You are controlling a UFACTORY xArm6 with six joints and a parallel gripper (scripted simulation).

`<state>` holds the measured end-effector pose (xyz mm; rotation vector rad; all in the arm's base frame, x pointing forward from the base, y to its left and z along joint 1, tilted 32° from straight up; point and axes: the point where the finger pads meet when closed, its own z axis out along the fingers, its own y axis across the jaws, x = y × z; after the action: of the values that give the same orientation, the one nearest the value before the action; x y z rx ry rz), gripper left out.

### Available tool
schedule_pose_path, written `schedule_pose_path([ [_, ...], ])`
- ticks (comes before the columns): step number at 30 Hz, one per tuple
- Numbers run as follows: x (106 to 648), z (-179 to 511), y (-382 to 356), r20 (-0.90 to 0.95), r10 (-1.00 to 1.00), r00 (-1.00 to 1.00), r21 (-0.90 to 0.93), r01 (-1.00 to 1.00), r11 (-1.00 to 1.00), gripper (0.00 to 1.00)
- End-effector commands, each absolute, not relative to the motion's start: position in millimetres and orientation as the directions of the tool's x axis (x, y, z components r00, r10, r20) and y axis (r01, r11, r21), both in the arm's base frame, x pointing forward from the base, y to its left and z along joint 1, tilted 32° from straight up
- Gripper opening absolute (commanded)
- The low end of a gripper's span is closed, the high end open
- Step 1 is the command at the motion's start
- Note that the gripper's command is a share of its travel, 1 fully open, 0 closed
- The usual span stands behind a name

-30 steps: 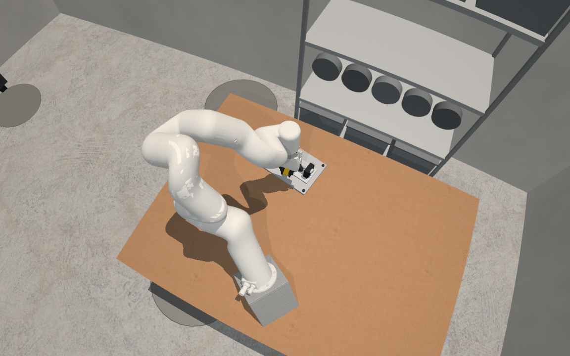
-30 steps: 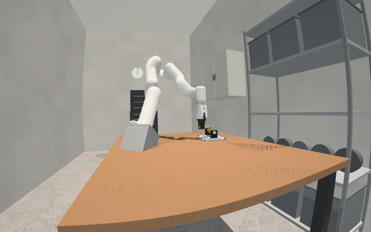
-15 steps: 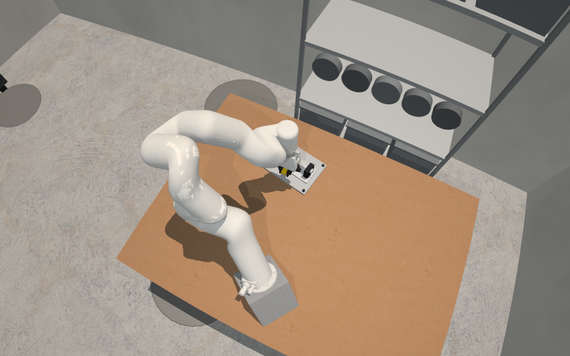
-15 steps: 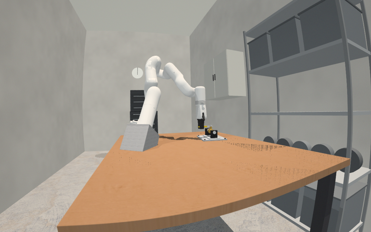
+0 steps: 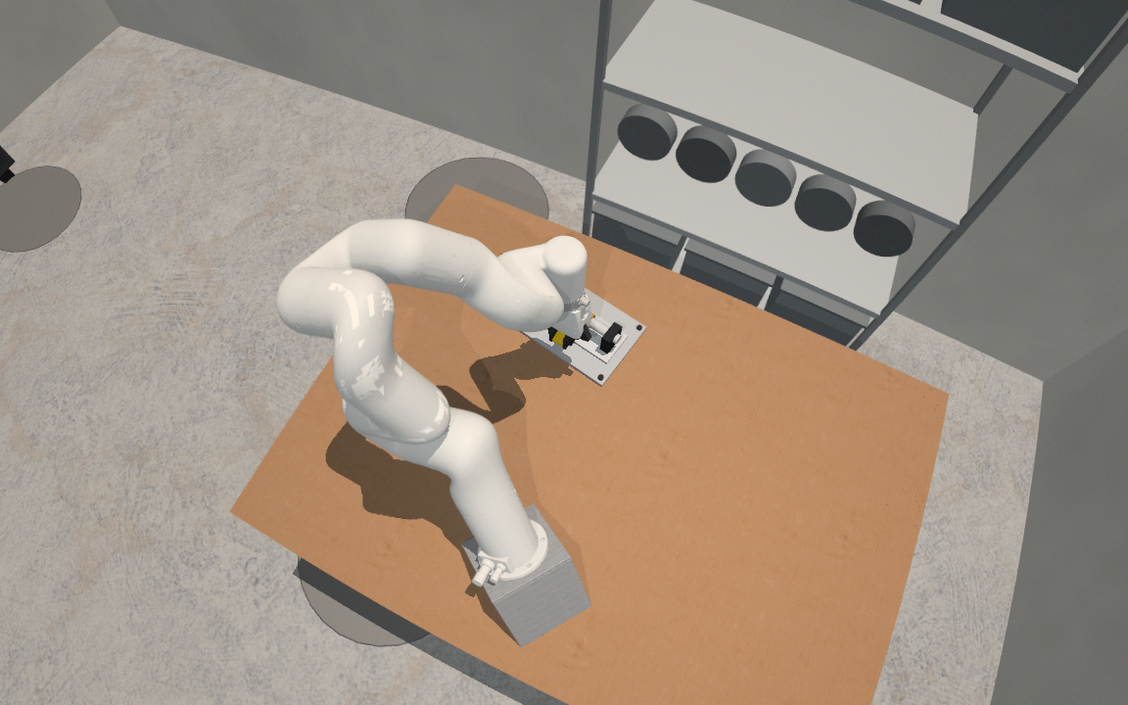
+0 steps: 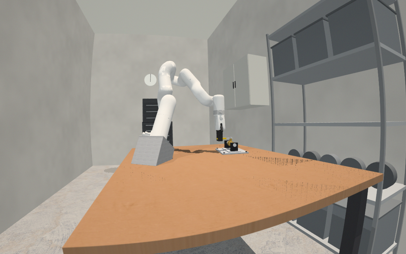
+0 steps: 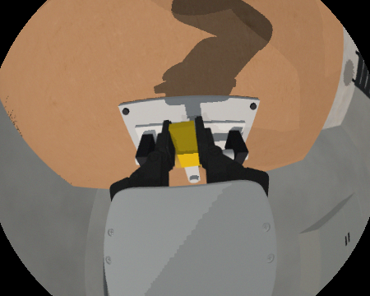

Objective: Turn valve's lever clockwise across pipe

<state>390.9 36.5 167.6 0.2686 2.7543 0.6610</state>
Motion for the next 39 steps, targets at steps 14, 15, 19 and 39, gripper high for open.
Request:
schedule_pose_path([
  [14, 391.9, 171.5, 41.0, -0.230, 0.265, -0.937, 0.479, 0.128, 0.868, 0.00],
  [15, 392.0, 171.7, 41.4, -0.227, 0.269, -0.936, 0.480, 0.133, 0.867, 0.00],
  [19, 392.2, 172.4, 42.7, -0.218, 0.285, -0.933, 0.484, 0.150, 0.862, 0.00],
  [39, 392.5, 173.5, 44.5, -0.205, 0.308, -0.929, 0.490, 0.175, 0.854, 0.00],
])
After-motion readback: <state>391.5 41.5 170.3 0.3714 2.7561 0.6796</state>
